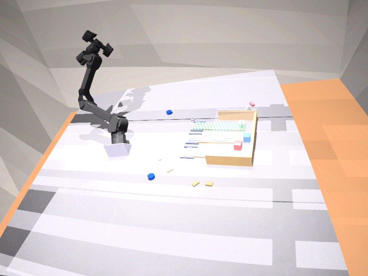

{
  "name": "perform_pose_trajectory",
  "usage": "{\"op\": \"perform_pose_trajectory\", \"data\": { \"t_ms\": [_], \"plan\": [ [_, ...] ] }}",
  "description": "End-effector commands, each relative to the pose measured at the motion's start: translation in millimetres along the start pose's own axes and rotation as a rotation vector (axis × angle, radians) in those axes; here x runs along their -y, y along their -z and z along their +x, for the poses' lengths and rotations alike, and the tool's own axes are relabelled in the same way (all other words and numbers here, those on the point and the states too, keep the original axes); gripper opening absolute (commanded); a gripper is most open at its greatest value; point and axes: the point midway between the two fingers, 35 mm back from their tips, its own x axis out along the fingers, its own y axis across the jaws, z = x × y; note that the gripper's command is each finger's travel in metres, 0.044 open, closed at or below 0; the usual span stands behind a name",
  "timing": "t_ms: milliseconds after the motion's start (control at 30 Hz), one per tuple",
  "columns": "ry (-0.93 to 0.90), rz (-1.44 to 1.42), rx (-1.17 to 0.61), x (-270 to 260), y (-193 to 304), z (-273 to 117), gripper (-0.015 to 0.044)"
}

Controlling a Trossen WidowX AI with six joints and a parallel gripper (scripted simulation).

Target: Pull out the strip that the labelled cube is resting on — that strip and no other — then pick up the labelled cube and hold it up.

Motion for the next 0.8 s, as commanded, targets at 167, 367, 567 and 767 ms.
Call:
{"op": "perform_pose_trajectory", "data": {
  "t_ms": [167, 367, 567, 767],
  "plan": [
    [-0.11, 0.236, -0.312, -64, 135, -24, 0.04],
    [-0.17, 0.434, -0.533, -115, 219, -67, 0.04],
    [-0.207, 0.643, -0.76, -168, 287, -127, 0.04],
    [-0.218, 0.871, -0.997, -224, 336, -204, 0.04]
  ]
}}
